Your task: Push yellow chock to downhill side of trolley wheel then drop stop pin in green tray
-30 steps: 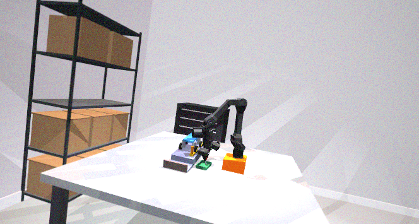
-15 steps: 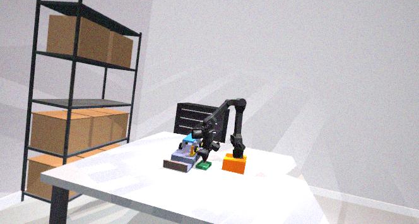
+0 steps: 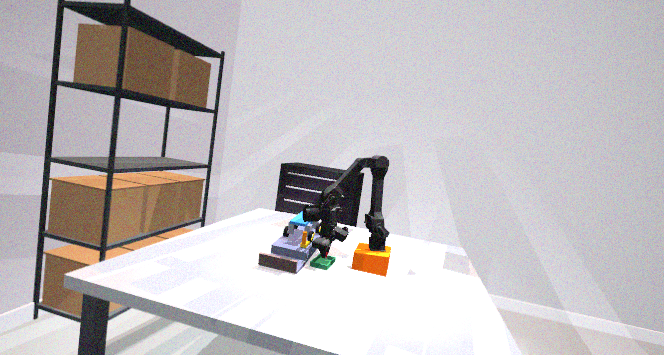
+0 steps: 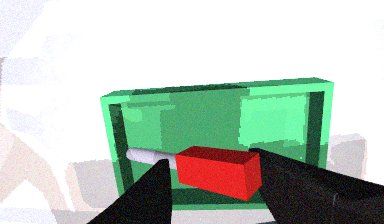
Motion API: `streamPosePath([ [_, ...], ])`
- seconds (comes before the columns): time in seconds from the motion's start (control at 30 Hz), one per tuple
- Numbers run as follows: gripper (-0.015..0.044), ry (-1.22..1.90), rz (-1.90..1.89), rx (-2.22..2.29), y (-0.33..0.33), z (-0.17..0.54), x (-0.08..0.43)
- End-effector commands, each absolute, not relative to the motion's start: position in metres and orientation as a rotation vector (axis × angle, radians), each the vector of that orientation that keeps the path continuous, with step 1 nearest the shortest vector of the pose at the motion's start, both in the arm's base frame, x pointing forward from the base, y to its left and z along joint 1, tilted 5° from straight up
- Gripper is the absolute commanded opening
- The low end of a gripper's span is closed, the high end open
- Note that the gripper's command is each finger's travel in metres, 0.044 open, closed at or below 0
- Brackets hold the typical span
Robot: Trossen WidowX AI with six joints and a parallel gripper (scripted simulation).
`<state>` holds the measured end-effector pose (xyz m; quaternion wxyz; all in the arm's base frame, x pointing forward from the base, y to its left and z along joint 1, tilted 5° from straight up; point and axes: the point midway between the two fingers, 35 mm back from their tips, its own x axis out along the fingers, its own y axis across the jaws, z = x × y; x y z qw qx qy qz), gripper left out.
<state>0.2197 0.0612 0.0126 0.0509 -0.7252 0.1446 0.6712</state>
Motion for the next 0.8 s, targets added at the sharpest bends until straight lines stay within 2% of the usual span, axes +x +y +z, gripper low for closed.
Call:
streamPosePath([
  [0.0, 0.0190, 0.445, 2.038, -2.209, 0.0636, 0.0113, 0.2219],
  [0.77, 0.0190, 0.444, 2.037, -2.209, 0.0715, 0.0053, 0.2262],
])
